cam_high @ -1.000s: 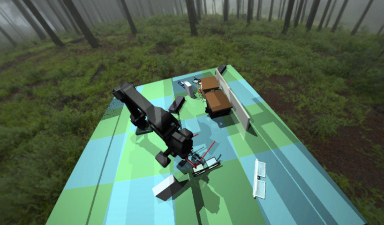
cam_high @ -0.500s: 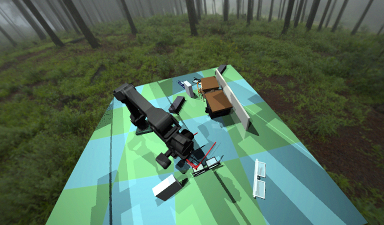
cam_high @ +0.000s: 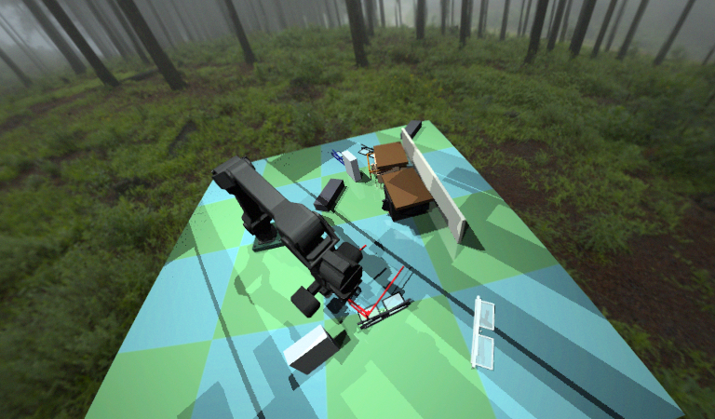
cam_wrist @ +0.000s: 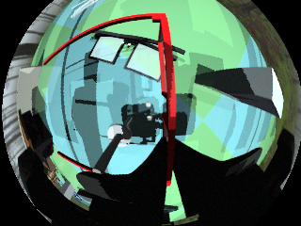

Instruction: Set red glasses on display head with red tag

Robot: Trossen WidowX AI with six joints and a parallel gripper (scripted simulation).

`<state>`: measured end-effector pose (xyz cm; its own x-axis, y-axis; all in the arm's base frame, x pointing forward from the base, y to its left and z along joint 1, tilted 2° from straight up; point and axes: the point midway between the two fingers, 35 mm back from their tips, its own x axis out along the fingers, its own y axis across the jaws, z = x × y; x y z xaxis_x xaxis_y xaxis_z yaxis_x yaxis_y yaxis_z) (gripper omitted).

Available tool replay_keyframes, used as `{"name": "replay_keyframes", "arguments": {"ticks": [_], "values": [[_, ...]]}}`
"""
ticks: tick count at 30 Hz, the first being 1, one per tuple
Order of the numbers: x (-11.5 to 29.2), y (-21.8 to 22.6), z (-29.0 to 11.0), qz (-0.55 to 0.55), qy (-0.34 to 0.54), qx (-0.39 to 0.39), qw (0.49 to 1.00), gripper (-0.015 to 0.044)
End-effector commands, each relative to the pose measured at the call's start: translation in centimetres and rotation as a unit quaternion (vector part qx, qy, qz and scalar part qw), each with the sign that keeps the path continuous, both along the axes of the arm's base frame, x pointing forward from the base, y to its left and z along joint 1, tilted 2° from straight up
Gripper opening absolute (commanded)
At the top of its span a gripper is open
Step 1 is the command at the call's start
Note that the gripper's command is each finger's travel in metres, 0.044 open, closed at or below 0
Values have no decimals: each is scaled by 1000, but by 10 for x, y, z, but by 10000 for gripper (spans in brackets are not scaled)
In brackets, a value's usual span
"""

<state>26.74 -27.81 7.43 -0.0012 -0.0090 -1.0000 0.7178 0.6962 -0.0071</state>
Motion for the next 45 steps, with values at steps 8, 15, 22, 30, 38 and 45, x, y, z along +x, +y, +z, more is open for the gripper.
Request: {"name": "replay_keyframes", "arguments": {"ticks": [8,15,22,30,38,45], "values": [[3,-7,2,2,-2,-4,1000,0],[5,-8,2,2,-2,-4,1000,0],[6,-10,2,2,-2,-4,1000,0],[7,-11,2,2,-2,-4,1000,0],[6,-11,2,2,-2,-4,1000,0],[5,-9,2,2,-2,-4,1000,0]]}}
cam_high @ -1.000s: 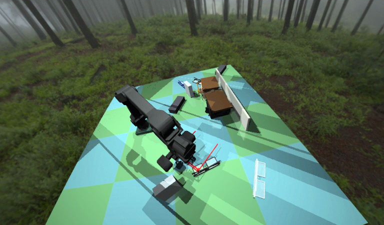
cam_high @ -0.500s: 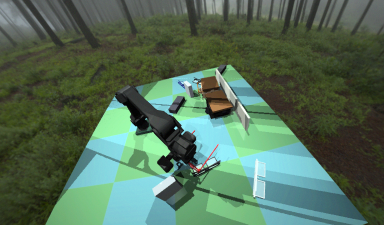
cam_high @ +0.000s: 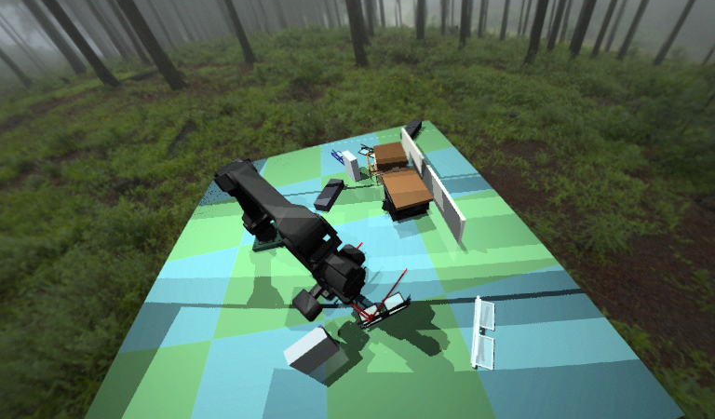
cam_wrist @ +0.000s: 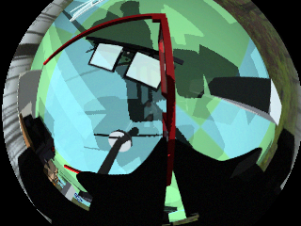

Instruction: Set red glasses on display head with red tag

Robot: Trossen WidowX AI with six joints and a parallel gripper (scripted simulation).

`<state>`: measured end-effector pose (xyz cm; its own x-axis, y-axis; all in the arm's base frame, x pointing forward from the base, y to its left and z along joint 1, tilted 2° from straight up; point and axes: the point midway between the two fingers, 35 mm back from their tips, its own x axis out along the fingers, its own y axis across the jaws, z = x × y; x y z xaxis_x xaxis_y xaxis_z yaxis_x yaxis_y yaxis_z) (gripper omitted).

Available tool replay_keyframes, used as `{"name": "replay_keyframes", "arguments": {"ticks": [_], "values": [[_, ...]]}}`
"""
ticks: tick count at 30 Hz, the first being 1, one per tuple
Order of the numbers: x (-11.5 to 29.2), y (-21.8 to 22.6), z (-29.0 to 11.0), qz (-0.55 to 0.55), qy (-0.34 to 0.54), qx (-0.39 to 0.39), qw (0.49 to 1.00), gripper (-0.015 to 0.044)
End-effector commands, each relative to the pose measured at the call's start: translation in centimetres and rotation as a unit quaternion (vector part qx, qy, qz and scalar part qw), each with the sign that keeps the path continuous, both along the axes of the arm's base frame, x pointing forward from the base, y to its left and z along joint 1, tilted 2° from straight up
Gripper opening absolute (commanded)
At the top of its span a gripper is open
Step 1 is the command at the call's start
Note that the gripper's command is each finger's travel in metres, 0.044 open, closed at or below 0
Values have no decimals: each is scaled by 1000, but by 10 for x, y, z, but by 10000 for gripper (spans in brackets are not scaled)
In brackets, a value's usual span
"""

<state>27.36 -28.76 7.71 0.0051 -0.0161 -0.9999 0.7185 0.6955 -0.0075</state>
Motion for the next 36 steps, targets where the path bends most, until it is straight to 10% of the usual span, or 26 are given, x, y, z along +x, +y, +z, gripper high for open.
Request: {"name": "replay_keyframes", "arguments": {"ticks": [1,36], "values": [[-2,1,-1,2,2,0,1000,0],[-8,8,31,2,2,0,1000,0]]}}
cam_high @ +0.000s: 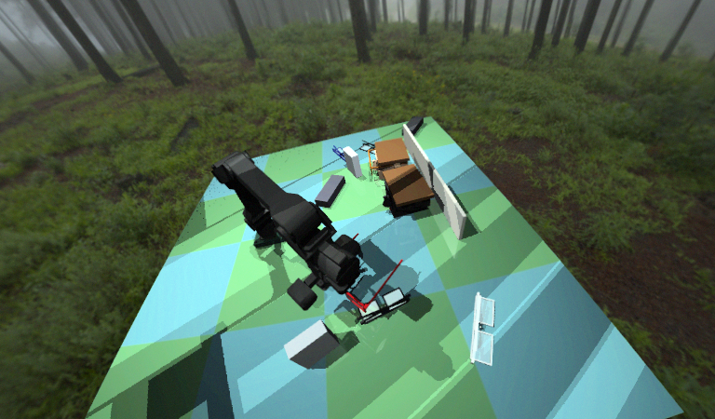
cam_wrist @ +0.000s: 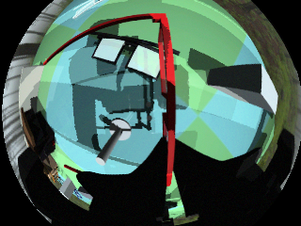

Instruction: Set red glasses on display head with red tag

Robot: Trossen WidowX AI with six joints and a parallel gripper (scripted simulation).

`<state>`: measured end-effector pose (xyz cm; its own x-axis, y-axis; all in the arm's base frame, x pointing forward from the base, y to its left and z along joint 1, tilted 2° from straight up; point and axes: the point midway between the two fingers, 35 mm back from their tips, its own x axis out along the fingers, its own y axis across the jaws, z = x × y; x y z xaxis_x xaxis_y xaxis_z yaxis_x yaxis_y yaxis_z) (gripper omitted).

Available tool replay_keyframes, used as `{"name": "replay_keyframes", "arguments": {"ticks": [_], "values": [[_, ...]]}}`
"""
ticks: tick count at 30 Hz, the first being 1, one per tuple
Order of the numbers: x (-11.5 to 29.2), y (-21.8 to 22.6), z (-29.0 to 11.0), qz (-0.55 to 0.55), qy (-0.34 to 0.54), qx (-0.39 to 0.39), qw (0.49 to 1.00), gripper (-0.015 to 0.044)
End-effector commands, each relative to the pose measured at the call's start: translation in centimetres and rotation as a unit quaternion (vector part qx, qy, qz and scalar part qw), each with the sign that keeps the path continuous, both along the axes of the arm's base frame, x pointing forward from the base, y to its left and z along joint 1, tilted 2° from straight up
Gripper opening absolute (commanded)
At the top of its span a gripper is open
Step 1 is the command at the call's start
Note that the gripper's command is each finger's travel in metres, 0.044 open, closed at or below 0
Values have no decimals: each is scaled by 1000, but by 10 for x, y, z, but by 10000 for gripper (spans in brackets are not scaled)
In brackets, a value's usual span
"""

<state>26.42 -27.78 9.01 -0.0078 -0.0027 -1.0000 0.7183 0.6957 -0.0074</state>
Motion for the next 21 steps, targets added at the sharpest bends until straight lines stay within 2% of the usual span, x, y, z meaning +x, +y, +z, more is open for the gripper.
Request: {"name": "replay_keyframes", "arguments": {"ticks": [1,6,11,21], "values": [[1,-2,23,2,-5,-7,1000,0],[0,0,45,2,-5,-7,1000,0],[2,5,46,26,-4,-6,1000,0],[21,50,47,247,-4,-4,969,0]]}}
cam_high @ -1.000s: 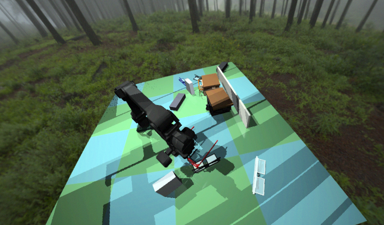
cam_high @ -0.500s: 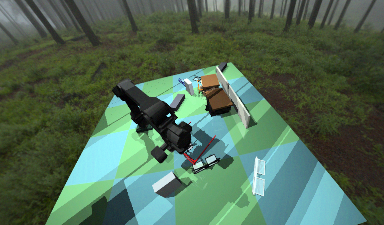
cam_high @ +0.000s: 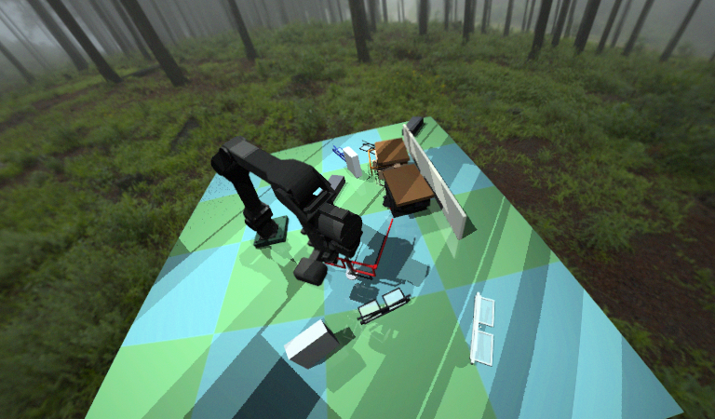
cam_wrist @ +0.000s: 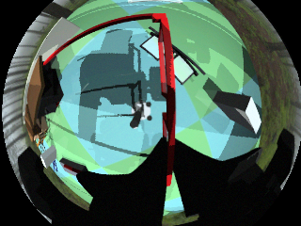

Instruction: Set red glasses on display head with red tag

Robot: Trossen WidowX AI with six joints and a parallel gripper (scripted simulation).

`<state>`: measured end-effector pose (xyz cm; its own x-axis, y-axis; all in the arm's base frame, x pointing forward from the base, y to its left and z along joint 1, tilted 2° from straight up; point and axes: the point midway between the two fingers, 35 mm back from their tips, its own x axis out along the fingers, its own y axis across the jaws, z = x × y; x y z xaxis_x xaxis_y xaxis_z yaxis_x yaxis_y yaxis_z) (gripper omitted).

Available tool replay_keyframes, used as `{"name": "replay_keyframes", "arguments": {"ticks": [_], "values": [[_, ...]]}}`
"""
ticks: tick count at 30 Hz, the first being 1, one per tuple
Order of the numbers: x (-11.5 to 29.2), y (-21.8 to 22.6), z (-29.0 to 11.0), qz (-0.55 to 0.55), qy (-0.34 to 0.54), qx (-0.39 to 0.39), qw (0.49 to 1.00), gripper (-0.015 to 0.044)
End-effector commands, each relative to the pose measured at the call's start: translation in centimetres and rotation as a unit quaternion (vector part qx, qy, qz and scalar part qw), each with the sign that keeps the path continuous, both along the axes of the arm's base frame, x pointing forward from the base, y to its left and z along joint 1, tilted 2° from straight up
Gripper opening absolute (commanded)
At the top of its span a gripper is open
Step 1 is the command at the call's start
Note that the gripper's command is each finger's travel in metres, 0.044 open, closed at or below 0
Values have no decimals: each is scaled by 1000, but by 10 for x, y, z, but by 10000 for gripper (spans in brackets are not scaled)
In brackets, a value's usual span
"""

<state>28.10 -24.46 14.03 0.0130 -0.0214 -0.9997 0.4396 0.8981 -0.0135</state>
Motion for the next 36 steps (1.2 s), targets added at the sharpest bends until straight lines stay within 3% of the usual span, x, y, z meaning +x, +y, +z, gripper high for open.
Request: {"name": "replay_keyframes", "arguments": {"ticks": [1,15,23,33,36], "values": [[6,22,-3,100,6,4,995,0],[20,91,-3,421,8,4,907,0],[20,129,-4,586,9,3,810,0],[15,174,-7,758,9,2,652,0],[14,177,-7,768,9,2,640,0]]}}
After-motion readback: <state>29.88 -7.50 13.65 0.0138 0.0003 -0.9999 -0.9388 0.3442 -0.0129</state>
